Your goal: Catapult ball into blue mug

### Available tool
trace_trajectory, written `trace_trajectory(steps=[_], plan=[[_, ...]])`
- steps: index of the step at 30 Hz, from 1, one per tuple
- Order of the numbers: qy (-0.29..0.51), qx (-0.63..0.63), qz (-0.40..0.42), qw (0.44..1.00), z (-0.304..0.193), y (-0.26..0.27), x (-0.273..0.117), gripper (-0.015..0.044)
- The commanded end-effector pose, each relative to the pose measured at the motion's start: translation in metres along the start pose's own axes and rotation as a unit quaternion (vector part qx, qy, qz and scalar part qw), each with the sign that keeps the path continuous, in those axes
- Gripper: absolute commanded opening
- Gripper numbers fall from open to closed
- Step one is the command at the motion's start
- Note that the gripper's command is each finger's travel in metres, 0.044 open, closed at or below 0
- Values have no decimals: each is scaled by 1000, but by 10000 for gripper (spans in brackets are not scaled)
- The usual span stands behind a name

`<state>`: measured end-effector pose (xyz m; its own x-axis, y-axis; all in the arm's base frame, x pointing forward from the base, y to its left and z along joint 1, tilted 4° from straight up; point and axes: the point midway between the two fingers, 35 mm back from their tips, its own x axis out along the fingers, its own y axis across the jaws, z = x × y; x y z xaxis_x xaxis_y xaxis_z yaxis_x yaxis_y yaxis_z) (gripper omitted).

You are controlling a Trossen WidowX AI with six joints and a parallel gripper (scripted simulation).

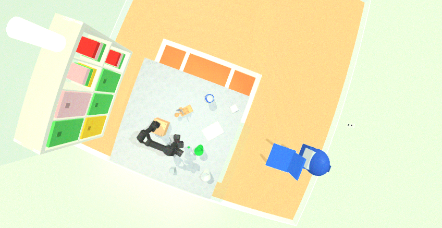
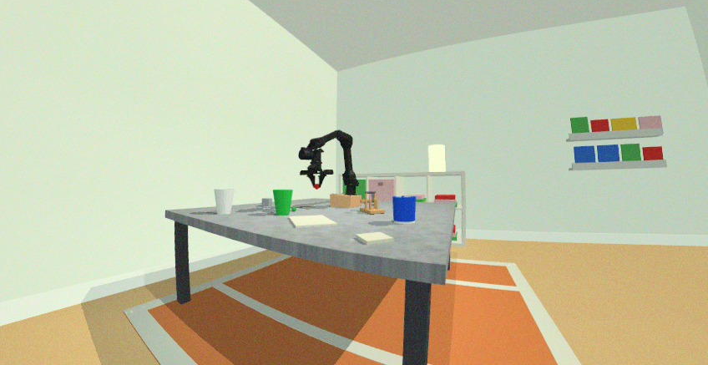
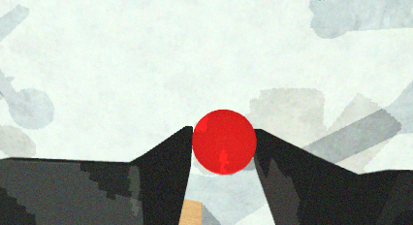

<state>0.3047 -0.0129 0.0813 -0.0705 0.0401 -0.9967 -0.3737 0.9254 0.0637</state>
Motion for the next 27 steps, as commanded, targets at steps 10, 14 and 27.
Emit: trace_trajectory(steps=[10, 14, 27], plan=[[31, -65, 2, 997, 8, 66, 8, 0], [41, -87, 1, 995, 8, 87, 11, 0], [73, -155, -7, 985, -5, 150, 19, 0]])
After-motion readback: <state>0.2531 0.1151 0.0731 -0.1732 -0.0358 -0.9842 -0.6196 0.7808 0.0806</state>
